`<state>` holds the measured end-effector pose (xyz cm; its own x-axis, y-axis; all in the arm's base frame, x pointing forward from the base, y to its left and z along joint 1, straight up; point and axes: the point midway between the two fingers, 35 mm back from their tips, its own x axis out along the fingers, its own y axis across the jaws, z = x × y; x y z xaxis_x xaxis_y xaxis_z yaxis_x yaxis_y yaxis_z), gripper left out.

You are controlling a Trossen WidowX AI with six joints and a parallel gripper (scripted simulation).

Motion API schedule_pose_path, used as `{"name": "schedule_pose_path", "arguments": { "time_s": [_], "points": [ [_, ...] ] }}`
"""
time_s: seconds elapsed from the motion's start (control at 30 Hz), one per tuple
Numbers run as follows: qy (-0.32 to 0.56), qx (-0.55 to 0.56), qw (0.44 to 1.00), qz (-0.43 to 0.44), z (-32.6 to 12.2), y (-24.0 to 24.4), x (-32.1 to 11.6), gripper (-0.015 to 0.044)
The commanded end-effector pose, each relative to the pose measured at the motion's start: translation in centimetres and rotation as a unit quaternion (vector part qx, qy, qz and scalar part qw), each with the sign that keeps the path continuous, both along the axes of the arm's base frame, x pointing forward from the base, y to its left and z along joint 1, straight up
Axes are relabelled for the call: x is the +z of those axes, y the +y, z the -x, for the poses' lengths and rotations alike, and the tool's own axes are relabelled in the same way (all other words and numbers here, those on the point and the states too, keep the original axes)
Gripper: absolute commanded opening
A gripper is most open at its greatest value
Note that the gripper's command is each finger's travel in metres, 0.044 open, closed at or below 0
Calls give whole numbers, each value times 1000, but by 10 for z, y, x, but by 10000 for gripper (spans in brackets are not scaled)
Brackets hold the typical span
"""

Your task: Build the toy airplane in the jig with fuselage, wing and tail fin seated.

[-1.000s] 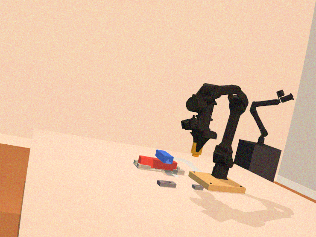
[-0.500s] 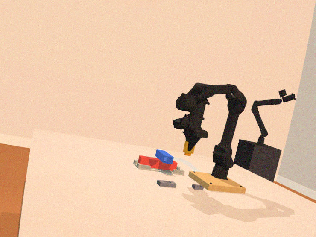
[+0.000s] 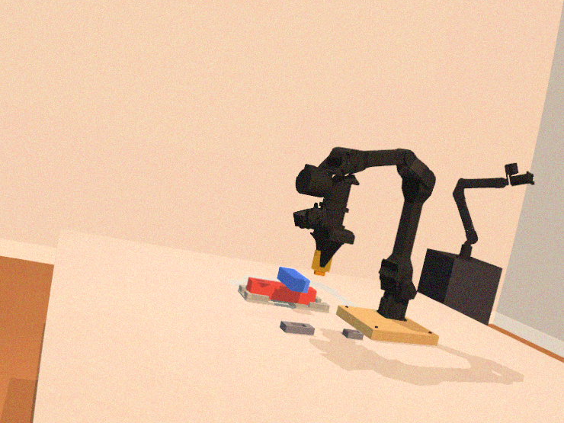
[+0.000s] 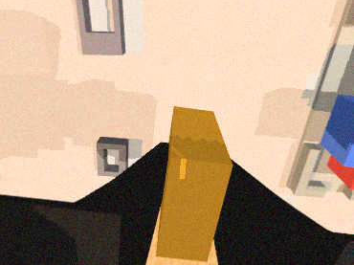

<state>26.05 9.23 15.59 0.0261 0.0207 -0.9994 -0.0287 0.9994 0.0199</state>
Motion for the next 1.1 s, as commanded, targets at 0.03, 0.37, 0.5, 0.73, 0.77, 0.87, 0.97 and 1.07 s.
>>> {"name": "schedule_pose_path", "arguments": {
  "time_s": [0.03, 0.37, 0.5, 0.73, 0.77, 0.87, 0.97, 1.07],
  "points": [
    [0, 3, 1000, 0, -13, -10, -3, 0],
    [-2, 6, 1000, 2, -31, -31, -6, 0],
    [-2, 6, 1000, 3, -38, -40, -8, 0],
    [-4, 3, 1000, 4, -49, -57, -11, 0],
    [-4, 3, 1000, 4, -50, -59, -12, 0],
    [-4, 2, 1000, 5, -55, -67, -13, 0],
    [-5, 2, 1000, 6, -59, -74, -15, 0],
    [-5, 2, 1000, 6, -63, -82, -16, 0]
  ]
}}
